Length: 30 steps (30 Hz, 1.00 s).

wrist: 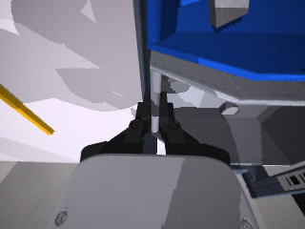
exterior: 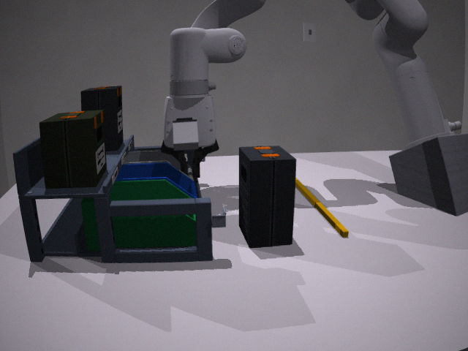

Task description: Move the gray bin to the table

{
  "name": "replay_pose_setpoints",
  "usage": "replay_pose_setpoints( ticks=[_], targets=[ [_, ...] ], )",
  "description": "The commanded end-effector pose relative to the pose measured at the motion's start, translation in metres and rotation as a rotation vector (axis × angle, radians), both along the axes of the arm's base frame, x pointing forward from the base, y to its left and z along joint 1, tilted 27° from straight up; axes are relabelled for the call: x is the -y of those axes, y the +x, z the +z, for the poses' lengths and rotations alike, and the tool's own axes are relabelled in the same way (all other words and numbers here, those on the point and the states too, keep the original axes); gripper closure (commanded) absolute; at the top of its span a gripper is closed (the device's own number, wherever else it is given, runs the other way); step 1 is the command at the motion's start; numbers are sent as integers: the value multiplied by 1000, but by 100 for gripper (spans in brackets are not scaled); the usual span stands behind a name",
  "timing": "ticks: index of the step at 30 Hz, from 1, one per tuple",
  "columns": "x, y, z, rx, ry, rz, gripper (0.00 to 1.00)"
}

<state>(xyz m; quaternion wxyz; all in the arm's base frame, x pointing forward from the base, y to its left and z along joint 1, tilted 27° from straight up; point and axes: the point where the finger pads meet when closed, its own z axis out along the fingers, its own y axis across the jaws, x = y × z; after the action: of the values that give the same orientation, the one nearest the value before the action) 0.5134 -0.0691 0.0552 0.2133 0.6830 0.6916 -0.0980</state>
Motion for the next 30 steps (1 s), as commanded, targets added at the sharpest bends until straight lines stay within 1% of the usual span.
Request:
replay_pose_setpoints(
  ticks=[1,14,19,30],
  targets=[
    [-1,1,2,4,0,1,100],
    [-1,1,2,4,0,1,100],
    [-4,0,9,4,0,1,100],
    [-4,0,9,4,0,1,100]
  ],
)
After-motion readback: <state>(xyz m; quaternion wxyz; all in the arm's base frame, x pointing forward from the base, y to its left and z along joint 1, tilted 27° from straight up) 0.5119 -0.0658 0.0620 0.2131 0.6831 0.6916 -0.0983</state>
